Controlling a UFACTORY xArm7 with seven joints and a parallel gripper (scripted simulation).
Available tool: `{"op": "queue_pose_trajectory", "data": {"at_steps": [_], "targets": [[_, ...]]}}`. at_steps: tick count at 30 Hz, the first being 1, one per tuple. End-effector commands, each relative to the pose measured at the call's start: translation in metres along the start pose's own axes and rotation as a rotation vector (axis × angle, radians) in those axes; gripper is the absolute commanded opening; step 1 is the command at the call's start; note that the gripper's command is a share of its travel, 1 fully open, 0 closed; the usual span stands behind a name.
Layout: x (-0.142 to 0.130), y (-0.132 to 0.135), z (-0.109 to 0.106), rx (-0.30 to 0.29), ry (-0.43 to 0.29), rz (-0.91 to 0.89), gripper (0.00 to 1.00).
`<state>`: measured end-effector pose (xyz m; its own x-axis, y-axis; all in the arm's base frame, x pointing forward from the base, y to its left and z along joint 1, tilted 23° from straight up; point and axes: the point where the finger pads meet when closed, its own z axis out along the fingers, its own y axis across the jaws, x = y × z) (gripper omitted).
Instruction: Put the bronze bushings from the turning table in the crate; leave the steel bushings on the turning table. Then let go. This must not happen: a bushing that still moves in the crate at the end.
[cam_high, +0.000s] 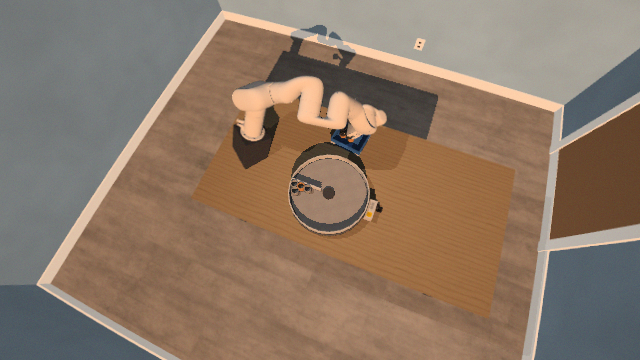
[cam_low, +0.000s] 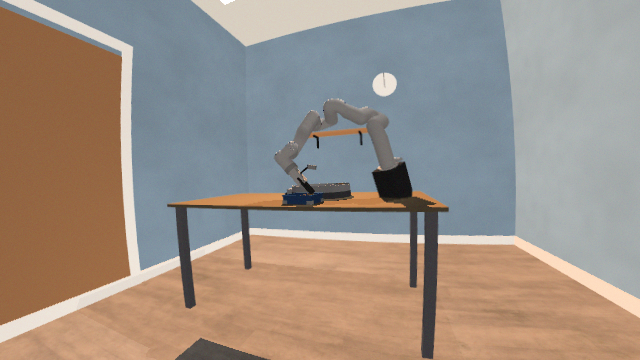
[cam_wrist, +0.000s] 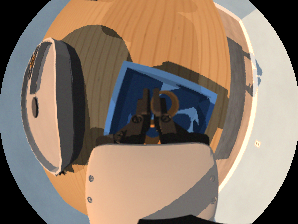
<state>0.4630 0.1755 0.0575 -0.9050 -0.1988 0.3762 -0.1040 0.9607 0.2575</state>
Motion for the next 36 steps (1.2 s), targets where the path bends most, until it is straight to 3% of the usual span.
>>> {"op": "queue_pose_trajectory", "data": {"at_steps": [1, 36], "targets": [[-0.0018, 0.0003, -0.0003, 0.0, -0.004, 0.0, 0.0], [-0.0048, 0.0003, 0.0029, 0.0, -0.004, 0.0, 0.0]]}}
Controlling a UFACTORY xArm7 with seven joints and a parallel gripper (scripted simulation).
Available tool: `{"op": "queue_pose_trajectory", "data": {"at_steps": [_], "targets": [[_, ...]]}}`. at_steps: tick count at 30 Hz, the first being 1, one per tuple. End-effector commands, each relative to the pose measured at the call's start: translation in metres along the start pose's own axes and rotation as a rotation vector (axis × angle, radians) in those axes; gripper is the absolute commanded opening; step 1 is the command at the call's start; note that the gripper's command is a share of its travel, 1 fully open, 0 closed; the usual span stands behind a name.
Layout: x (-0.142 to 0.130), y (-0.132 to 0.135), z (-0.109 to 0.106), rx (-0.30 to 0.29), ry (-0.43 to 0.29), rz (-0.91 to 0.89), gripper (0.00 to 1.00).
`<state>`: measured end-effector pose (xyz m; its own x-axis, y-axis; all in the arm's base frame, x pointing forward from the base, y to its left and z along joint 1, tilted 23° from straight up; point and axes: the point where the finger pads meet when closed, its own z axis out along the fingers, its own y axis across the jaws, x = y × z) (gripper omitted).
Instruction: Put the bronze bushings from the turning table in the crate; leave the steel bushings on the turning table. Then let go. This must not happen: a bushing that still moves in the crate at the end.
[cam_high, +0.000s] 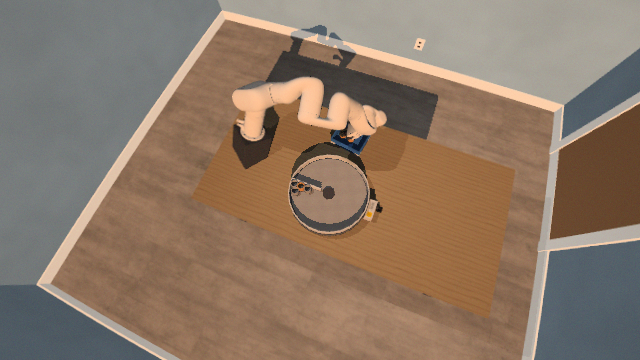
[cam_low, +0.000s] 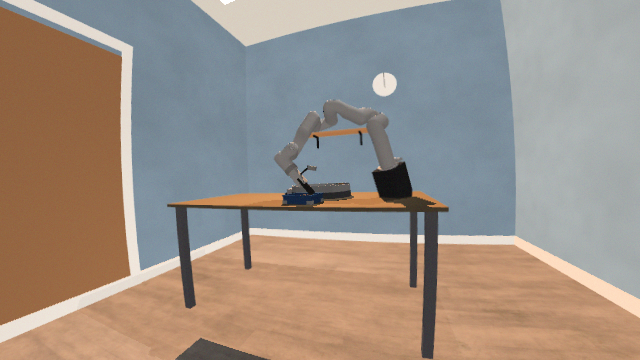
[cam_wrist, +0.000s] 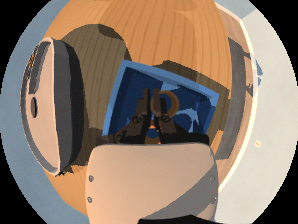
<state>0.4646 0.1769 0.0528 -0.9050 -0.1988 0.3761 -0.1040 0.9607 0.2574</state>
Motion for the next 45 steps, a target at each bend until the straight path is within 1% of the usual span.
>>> {"op": "queue_pose_trajectory", "data": {"at_steps": [1, 24, 25, 45], "targets": [[-0.0015, 0.0003, -0.0007, 0.0, -0.003, 0.0, 0.0], [-0.0024, 0.0003, 0.0002, 0.0, -0.004, 0.0, 0.0], [-0.0024, 0.0003, 0.0002, 0.0, -0.004, 0.0, 0.11], [-0.0024, 0.0003, 0.0002, 0.0, -0.004, 0.0, 0.11]]}}
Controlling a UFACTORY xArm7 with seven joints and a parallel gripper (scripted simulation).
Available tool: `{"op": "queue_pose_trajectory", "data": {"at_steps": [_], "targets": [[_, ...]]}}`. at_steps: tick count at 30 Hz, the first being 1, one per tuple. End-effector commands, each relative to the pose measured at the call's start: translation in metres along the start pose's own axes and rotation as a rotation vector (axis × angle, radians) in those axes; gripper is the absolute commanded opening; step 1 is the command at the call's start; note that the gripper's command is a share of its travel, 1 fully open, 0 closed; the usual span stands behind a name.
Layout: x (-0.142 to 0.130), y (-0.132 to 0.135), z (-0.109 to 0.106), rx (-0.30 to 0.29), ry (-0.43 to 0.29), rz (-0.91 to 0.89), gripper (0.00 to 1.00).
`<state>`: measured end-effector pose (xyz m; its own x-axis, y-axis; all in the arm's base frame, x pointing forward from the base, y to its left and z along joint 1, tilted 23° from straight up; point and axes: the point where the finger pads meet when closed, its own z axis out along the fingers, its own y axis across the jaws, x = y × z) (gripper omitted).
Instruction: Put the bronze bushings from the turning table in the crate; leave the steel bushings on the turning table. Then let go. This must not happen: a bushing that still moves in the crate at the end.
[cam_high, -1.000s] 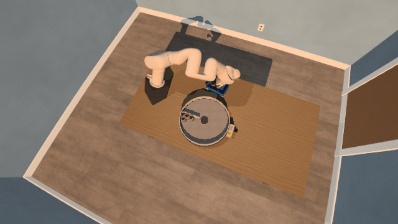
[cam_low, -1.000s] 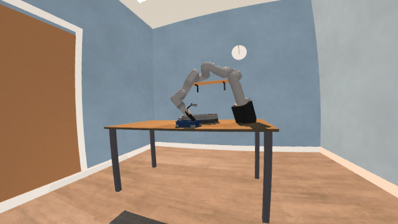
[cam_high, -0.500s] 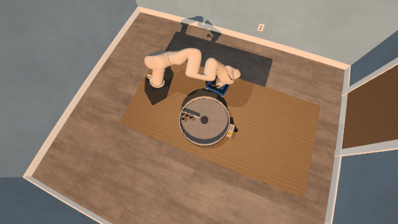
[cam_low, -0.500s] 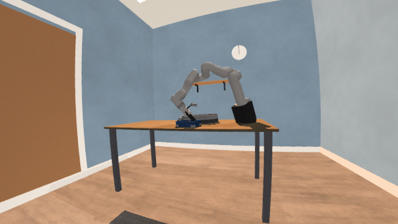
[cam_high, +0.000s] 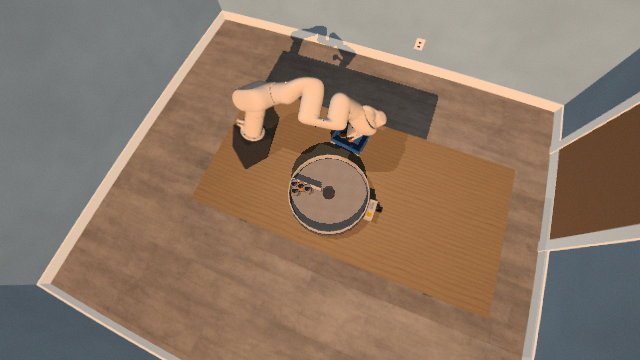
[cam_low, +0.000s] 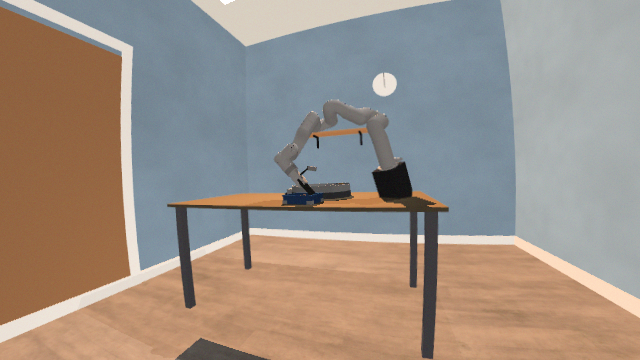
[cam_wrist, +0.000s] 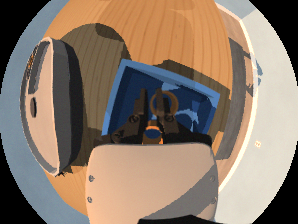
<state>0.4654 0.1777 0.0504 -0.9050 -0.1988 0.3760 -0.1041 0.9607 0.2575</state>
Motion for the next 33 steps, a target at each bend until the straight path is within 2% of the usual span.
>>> {"op": "queue_pose_trajectory", "data": {"at_steps": [1, 19, 28, 33], "targets": [[0.0, 0.0, -0.002, 0.0, -0.003, 0.0, 0.11], [0.002, 0.0, -0.005, 0.0, -0.003, 0.0, 0.11], [0.018, 0.0, -0.024, 0.0, -0.003, 0.0, 0.11], [0.034, 0.0, -0.042, 0.0, -0.003, 0.0, 0.11]]}}
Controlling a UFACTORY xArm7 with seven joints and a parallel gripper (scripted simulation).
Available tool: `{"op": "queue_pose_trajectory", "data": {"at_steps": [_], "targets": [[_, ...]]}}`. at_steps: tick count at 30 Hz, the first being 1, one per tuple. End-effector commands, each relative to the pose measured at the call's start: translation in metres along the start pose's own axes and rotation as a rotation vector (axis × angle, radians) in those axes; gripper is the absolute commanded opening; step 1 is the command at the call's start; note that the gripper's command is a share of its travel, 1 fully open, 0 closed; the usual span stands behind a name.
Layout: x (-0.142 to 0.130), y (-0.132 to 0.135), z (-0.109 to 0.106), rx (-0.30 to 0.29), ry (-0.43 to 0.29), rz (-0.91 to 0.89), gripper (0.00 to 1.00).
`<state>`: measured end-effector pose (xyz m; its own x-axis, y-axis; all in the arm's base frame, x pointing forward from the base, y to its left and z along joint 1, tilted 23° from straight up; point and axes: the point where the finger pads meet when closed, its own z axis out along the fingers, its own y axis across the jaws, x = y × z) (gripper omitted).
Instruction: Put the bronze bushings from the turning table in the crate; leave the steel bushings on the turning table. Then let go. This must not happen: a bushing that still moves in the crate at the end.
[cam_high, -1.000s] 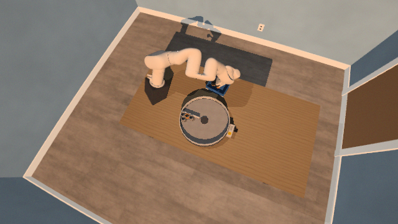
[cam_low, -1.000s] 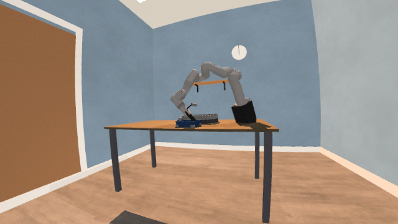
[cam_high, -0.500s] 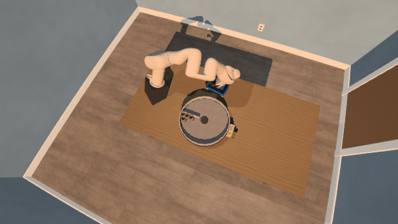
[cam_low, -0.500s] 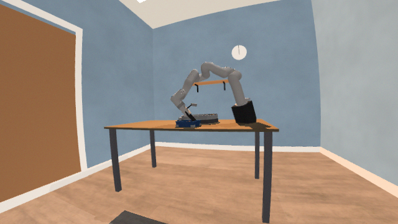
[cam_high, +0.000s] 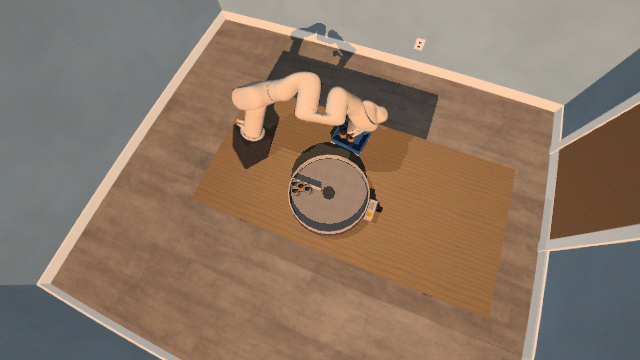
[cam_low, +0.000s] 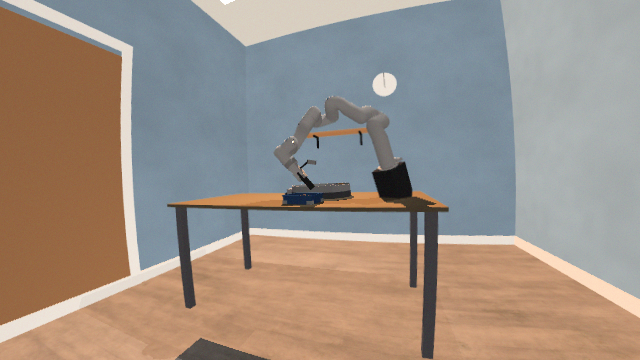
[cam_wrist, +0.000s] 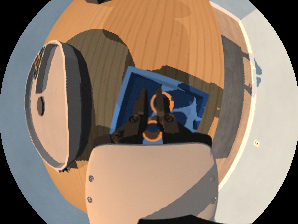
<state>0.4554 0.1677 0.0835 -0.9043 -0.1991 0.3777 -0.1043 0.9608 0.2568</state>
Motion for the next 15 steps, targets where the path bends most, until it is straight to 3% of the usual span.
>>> {"op": "queue_pose_trajectory", "data": {"at_steps": [1, 7, 15], "targets": [[0.013, 0.0, -0.019, -0.001, -0.005, 0.0, 0.11], [0.026, 0.0, -0.033, -0.001, -0.005, 0.0, 0.11], [0.029, 0.0, -0.037, -0.001, -0.005, 0.0, 0.11]]}}
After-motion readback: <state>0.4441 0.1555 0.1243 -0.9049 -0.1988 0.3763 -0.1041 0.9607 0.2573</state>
